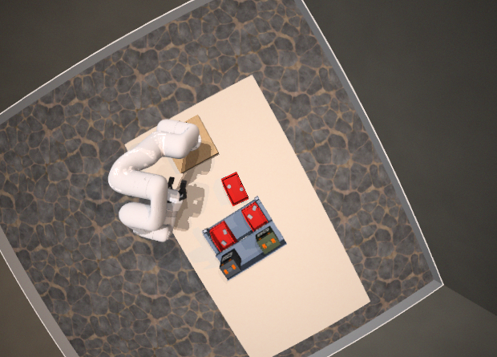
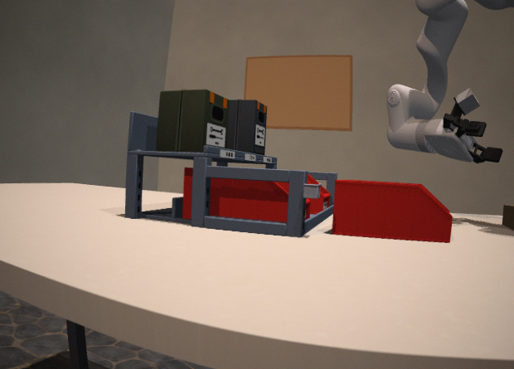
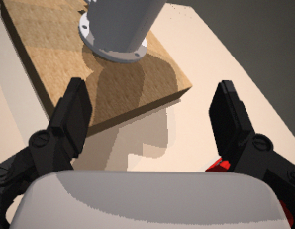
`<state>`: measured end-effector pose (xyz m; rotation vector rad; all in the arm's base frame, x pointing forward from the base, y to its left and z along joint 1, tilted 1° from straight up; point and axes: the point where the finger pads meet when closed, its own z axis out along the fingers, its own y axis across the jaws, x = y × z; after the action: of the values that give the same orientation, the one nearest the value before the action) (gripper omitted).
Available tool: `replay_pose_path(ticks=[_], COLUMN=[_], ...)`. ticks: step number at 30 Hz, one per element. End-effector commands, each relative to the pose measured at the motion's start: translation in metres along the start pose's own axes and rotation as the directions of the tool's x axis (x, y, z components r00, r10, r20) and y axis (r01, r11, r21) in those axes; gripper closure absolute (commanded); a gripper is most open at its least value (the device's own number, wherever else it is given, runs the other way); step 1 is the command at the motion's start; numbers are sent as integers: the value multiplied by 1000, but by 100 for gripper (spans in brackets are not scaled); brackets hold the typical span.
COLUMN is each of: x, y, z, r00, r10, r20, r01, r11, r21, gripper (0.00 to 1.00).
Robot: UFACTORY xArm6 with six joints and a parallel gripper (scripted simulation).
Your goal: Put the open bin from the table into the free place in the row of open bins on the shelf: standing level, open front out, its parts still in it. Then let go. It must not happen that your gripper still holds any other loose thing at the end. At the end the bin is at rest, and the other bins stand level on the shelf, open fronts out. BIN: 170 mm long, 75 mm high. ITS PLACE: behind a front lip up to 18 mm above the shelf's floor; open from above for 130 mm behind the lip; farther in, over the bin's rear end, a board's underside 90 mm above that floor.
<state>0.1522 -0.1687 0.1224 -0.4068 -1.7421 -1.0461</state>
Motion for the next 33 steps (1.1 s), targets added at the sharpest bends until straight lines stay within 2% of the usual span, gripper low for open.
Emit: replay_pose_path(ticks=[1, 18, 23, 33], x=[0, 0, -2, -2], y=[0, 0, 47, 47], z=[-1, -1, -19, -19], r00=[1000, 1000, 977, 977], r10=[0, 0, -49, -49], r20=[3, 3, 208, 208], r01=[0, 0, 17, 17], r11=[1000, 1000, 988, 988], r21=[1, 1, 152, 152], gripper=[0, 0, 0, 0])
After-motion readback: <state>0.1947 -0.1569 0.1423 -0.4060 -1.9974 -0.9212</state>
